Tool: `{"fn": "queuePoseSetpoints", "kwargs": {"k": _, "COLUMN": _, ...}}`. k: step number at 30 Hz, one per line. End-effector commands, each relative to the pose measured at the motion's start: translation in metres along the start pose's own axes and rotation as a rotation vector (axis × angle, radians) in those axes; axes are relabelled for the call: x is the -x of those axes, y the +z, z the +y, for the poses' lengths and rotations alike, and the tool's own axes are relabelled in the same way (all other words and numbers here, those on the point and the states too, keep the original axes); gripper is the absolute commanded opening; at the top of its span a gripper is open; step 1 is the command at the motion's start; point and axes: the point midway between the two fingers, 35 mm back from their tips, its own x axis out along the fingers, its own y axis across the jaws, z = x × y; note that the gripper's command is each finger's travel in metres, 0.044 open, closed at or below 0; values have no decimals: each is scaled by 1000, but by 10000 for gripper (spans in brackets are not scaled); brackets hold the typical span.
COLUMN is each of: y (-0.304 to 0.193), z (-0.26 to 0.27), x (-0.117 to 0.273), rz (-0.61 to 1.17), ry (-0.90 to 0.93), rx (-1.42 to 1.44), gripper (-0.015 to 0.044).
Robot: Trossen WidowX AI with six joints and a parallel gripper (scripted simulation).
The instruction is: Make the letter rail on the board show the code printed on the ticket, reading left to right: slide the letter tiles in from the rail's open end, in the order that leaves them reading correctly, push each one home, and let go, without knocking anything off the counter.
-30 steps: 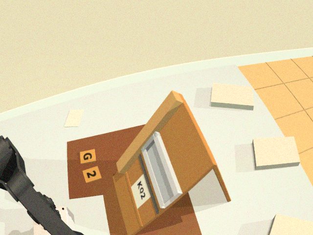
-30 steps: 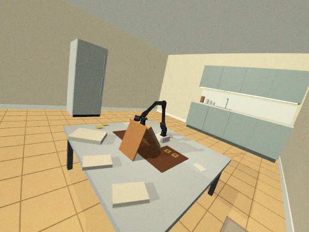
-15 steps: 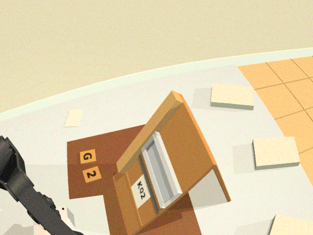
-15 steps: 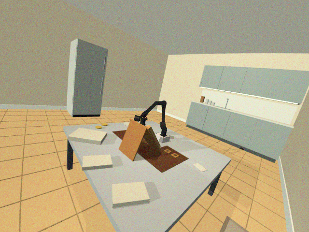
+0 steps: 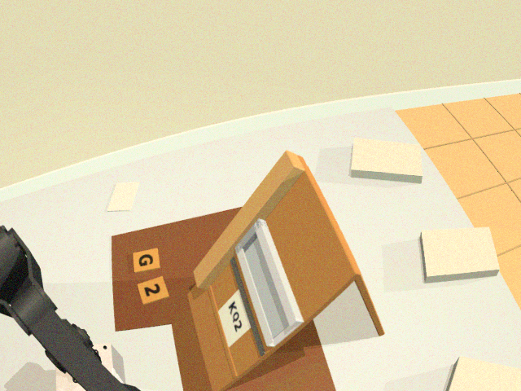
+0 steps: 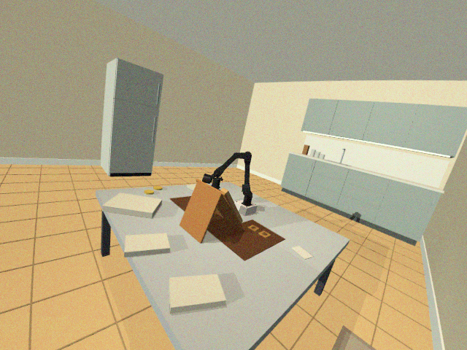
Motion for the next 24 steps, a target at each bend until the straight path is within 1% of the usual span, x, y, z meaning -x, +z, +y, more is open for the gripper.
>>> {"fn": "queuePoseSetpoints", "kwargs": {"k": 1, "y": 0, "z": 0, "x": 3, "rz": -2, "ry": -2, "rx": 2, "gripper": 102}}
{"fn": "queuePoseSetpoints", "kwargs": {"k": 5, "y": -1, "z": 0, "x": 4, "rz": -2, "ry": -2, "rx": 2, "gripper": 0}}
{"fn": "queuePoseSetpoints", "kwargs": {"k": 24, "y": -3, "z": -1, "x": 10, "rz": -2, "ry": -2, "rx": 2, "gripper": 0}}
